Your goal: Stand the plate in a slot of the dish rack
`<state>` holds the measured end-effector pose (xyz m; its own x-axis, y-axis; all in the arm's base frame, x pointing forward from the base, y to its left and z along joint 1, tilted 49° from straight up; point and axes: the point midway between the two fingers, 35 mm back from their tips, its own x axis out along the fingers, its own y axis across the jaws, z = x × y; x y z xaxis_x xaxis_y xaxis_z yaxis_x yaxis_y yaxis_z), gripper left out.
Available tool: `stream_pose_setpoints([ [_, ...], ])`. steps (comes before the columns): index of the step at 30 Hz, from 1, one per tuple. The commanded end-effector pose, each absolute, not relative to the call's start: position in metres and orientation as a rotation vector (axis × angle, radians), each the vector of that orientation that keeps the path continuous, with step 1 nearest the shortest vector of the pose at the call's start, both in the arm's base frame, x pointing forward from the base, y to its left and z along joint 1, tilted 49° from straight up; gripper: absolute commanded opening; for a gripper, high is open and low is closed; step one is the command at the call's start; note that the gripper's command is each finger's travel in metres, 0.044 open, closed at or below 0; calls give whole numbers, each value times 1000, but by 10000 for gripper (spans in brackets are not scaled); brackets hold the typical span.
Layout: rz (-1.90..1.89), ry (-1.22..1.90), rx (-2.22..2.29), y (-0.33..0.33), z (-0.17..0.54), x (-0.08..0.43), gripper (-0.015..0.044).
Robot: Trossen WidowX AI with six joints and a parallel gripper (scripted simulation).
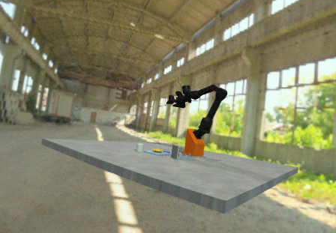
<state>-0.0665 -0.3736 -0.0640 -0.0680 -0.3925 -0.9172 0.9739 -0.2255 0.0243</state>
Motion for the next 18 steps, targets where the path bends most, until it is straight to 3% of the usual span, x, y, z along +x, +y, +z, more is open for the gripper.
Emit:
stream_pose_setpoints([
  [1,-1423,873,1033,-375,-71,-36,400],
  [18,-880,1121,955,-351,-82,84,400],
])
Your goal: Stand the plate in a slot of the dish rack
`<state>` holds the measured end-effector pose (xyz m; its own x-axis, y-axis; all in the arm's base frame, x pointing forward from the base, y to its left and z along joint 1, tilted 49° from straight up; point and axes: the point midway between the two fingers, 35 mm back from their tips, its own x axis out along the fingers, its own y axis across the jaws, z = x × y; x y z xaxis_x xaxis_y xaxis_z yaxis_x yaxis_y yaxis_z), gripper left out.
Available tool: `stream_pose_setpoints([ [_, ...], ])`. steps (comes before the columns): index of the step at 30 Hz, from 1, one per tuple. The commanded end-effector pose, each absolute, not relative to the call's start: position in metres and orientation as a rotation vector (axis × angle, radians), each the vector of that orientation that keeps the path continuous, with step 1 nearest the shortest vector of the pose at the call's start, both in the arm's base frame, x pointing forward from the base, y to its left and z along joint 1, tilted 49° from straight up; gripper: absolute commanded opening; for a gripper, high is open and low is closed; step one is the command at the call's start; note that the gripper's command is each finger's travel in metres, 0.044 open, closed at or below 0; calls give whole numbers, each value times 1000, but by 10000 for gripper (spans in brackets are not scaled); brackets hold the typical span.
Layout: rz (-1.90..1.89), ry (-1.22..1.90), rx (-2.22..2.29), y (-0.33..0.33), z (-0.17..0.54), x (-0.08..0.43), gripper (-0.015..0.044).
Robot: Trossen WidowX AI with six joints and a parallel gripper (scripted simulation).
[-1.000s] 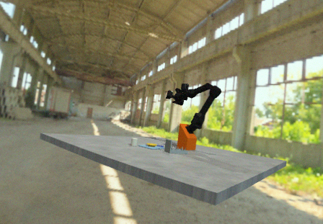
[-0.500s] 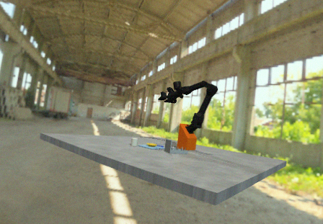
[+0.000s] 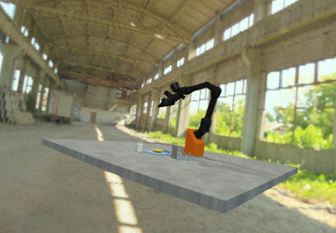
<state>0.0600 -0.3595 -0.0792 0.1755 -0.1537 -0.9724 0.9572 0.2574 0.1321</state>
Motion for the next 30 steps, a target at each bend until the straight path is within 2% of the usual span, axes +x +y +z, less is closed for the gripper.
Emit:
stream_pose_setpoints([
  [1,-849,1133,950,-349,-82,91,400],
  [30,179,1400,768,-221,-59,253,400],
])
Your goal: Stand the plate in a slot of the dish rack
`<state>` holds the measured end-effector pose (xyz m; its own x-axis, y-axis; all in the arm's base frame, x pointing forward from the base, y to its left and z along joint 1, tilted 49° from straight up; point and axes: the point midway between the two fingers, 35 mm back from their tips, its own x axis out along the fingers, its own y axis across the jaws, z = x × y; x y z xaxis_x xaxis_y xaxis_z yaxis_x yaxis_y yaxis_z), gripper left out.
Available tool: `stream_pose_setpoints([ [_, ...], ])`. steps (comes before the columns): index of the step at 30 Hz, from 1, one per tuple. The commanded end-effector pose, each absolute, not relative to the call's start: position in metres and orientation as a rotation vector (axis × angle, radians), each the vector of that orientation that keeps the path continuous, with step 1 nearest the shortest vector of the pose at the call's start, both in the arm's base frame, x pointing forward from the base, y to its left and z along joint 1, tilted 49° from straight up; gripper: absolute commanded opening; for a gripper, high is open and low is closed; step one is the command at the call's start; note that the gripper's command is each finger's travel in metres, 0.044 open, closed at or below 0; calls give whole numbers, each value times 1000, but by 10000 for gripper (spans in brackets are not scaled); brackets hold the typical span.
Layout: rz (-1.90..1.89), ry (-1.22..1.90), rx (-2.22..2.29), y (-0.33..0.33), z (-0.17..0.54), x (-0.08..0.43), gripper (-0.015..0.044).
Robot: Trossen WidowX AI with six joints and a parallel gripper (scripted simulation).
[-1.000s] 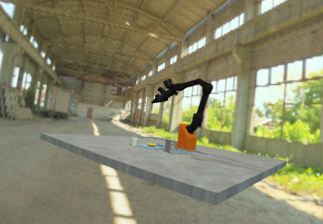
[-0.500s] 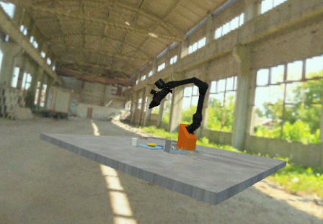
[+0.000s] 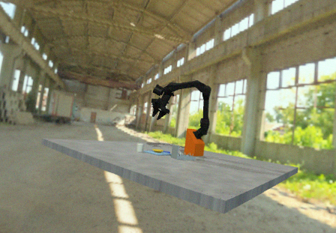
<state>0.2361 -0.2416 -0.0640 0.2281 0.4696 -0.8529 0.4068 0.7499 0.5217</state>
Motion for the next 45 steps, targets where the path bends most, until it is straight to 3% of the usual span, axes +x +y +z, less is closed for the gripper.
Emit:
stream_pose_setpoints([
  [1,215,1405,762,-215,-58,257,400],
  [11,559,1431,719,-154,-36,296,400],
  [17,580,1432,717,-150,-34,298,400],
  [26,584,1430,721,-61,-102,303,400],
  [45,584,1430,721,-44,-118,304,400],
])
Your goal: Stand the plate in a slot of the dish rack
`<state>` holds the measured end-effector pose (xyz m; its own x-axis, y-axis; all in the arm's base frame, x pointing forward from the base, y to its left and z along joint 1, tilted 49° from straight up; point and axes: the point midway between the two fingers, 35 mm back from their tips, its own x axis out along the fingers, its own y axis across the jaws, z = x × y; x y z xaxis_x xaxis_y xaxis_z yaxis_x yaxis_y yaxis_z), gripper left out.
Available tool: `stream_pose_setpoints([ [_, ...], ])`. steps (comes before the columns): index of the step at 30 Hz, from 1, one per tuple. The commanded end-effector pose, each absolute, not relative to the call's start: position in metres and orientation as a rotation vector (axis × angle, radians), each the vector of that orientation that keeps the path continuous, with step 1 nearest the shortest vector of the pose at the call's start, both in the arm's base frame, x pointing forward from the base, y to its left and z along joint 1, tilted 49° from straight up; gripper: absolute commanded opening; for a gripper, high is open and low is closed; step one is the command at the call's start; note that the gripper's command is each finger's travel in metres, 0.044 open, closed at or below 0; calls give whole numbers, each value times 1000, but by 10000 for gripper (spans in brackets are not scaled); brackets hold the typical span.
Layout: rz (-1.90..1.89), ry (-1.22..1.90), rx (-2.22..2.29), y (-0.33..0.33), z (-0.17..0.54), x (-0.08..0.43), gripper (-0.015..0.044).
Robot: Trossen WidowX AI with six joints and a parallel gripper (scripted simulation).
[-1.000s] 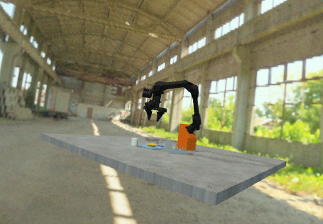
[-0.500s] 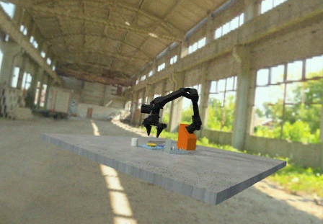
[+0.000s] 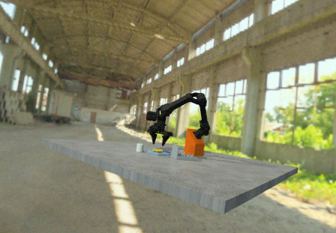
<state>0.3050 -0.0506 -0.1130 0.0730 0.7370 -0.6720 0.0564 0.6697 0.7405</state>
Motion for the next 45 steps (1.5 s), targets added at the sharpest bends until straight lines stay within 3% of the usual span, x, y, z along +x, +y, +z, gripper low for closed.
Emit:
stream_pose_setpoints([
  [1,584,1430,721,-43,-119,304,400],
  [34,587,1429,724,-15,-144,303,400],
  [44,587,1429,724,-15,-144,303,333],
  [45,587,1429,724,-15,-144,303,307],
])
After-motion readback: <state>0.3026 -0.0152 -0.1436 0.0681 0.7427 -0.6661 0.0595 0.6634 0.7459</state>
